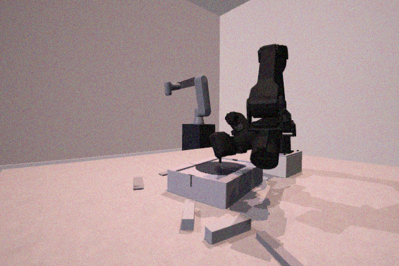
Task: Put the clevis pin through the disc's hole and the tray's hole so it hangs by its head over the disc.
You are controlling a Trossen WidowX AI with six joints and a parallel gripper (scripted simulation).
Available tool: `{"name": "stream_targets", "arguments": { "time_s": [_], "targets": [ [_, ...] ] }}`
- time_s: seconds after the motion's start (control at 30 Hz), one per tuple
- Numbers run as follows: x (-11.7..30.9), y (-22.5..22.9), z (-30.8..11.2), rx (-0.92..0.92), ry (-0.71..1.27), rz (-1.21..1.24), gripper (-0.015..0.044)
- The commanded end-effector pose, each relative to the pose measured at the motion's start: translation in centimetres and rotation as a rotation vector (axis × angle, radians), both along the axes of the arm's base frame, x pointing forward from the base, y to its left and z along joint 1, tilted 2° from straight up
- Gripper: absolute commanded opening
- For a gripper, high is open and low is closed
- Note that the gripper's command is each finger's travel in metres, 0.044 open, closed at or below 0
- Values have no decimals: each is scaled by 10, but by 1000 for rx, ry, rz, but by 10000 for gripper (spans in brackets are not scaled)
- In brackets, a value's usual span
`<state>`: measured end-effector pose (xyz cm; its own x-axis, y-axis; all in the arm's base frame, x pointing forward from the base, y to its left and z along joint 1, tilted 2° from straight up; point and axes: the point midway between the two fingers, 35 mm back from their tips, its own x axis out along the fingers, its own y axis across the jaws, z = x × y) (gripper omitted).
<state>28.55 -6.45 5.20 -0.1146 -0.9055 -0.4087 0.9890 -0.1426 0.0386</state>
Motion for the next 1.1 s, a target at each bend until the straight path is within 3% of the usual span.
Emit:
{"name": "stream_targets", "arguments": {
  "time_s": [0.0,1.07],
  "targets": [
    [0,6,0,-8,-5,3,0],
    [1,6,-15,-9,-5,3,0]
  ]
}}
